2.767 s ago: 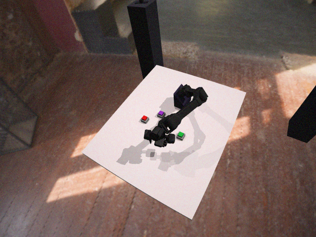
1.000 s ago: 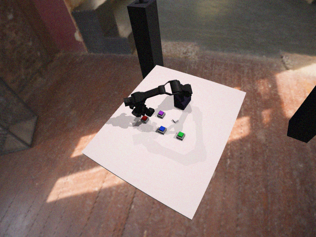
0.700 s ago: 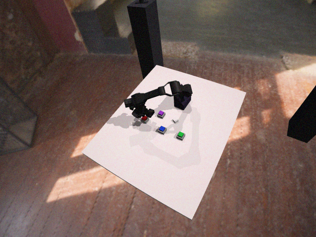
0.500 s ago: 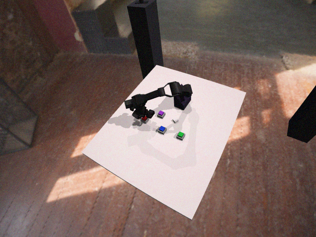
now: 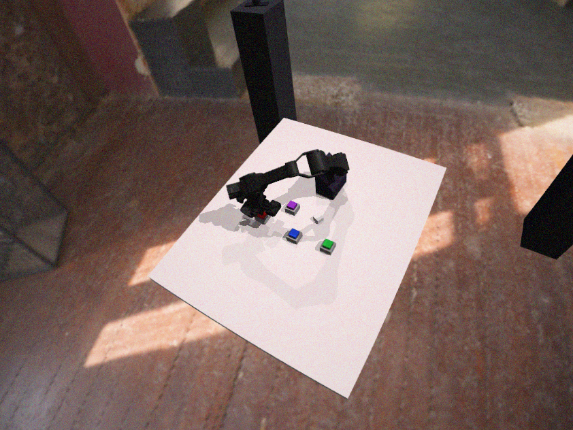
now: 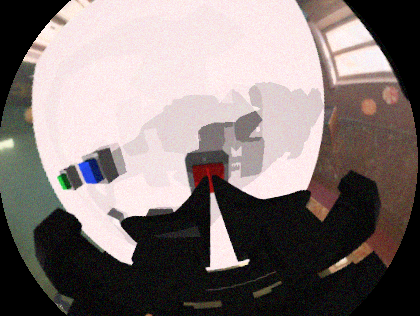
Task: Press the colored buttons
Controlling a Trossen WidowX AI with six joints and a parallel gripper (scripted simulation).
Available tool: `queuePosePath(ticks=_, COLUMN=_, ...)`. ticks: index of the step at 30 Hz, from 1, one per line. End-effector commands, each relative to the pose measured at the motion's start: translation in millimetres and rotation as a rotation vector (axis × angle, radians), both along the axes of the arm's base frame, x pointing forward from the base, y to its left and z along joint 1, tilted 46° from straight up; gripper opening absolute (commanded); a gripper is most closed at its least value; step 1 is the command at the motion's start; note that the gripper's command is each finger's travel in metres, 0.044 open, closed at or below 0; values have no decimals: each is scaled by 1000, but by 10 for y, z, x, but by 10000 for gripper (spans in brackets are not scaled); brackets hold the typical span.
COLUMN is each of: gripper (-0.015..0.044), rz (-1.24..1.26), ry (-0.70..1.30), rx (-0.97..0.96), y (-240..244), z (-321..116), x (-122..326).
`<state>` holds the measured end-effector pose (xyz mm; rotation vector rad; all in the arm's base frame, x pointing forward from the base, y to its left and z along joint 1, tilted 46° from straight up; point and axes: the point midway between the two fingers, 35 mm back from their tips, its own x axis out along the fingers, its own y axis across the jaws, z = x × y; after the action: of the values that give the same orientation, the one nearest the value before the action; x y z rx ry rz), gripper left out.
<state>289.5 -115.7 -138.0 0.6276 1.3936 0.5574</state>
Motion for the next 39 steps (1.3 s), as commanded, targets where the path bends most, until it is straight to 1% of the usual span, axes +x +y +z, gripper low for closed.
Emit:
queuePosePath(ticks=1, gripper=20, rz=-4, ry=10, rx=11, y=30, z=-24, x=-22)
queuePosePath(ticks=22, gripper=20, rz=-4, ry=10, rx=11, y=30, z=-24, x=-22)
queuePosePath(ticks=26, gripper=20, rz=-4, ry=10, rx=9, y=-202, z=207, x=-55)
queuePosePath(ticks=32, gripper=20, rz=-4, ry=10, rx=9, y=-221, z=224, x=-55)
queuePosePath(ticks=36, gripper=20, rz=-4, ry=11, rx=7, y=-570, z=568, x=-98)
queuePosePath(ticks=39, gripper=20, rz=-4, ry=11, rx=7, y=-637, z=644, x=-116)
